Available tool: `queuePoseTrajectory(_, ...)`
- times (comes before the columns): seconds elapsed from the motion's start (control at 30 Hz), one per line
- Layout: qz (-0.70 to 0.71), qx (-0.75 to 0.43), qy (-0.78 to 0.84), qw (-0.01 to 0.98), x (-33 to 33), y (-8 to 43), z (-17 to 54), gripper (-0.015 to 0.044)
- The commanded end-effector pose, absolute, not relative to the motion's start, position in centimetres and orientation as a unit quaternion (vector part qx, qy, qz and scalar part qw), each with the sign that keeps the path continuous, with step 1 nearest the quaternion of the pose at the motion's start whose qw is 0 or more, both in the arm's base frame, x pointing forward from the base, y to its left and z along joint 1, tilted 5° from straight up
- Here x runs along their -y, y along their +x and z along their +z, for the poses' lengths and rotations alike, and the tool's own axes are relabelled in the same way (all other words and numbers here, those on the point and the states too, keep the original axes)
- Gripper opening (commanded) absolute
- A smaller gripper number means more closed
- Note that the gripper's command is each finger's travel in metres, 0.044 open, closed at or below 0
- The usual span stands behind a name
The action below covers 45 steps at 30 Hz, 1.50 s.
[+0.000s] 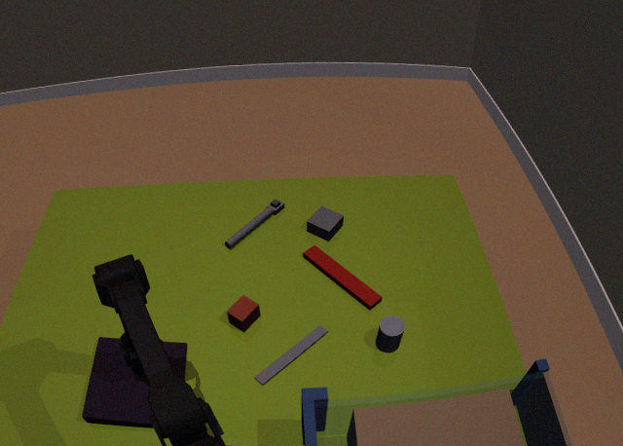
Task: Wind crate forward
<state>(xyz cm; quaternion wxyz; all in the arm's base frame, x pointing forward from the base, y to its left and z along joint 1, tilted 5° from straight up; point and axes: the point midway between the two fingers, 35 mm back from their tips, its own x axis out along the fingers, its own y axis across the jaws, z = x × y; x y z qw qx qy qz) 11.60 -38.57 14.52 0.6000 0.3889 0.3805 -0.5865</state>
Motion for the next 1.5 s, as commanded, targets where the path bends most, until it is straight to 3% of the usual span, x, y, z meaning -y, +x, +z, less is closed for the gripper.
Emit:
queuePoseTrajectory(0.0, -0.556, -0.376, 0.393, 0.629, 38.17, 14.55, 14.75, 0.0000)
queuePoseTrajectory(1.47, -0.556, -0.376, 0.393, 0.629, 38.11, 14.95, 14.78, 0.0000)
